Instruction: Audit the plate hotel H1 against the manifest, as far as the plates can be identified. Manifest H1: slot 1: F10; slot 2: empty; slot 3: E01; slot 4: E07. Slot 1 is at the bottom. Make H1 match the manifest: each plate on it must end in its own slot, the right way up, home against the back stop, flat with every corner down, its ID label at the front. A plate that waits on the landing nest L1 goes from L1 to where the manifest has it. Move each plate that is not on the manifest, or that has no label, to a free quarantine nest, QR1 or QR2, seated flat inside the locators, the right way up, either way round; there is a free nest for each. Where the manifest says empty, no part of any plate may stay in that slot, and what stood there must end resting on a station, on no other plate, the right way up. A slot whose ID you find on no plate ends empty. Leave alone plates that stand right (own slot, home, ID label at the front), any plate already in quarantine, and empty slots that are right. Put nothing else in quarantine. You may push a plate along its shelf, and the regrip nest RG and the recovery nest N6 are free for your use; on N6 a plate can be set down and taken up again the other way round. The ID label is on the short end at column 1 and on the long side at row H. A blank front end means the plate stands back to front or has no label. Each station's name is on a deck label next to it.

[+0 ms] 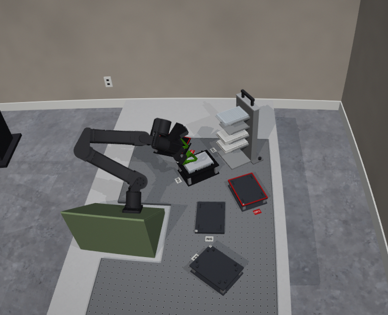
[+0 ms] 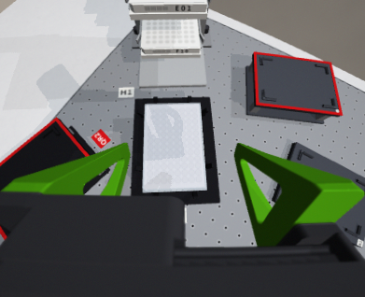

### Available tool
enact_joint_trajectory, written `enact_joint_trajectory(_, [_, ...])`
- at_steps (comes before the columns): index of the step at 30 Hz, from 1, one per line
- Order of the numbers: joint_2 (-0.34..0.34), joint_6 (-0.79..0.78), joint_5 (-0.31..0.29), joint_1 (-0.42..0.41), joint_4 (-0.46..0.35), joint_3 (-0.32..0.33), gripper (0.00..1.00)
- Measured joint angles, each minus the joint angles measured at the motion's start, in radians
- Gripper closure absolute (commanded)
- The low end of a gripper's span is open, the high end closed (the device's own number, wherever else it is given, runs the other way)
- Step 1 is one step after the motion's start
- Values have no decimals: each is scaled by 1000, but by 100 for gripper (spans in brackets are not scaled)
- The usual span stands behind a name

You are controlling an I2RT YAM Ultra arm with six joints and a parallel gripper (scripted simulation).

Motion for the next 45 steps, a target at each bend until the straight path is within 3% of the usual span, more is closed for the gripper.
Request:
enact_joint_trajectory(7, [267, -100, -164, -76, -113, 206, 0])
enact_joint_trajectory(14, [486, -244, -275, -112, -308, 431, 0])
enact_joint_trajectory(18, [536, -316, -311, -122, -425, 499, 0])
enact_joint_trajectory(31, [879, -629, -350, -134, -925, 904, 0])
enact_joint_trajectory(37, [956, -717, -337, -128, -1078, 995, 0])
enact_joint_trajectory(45, [958, -740, -329, -111, -1125, 995, 0])
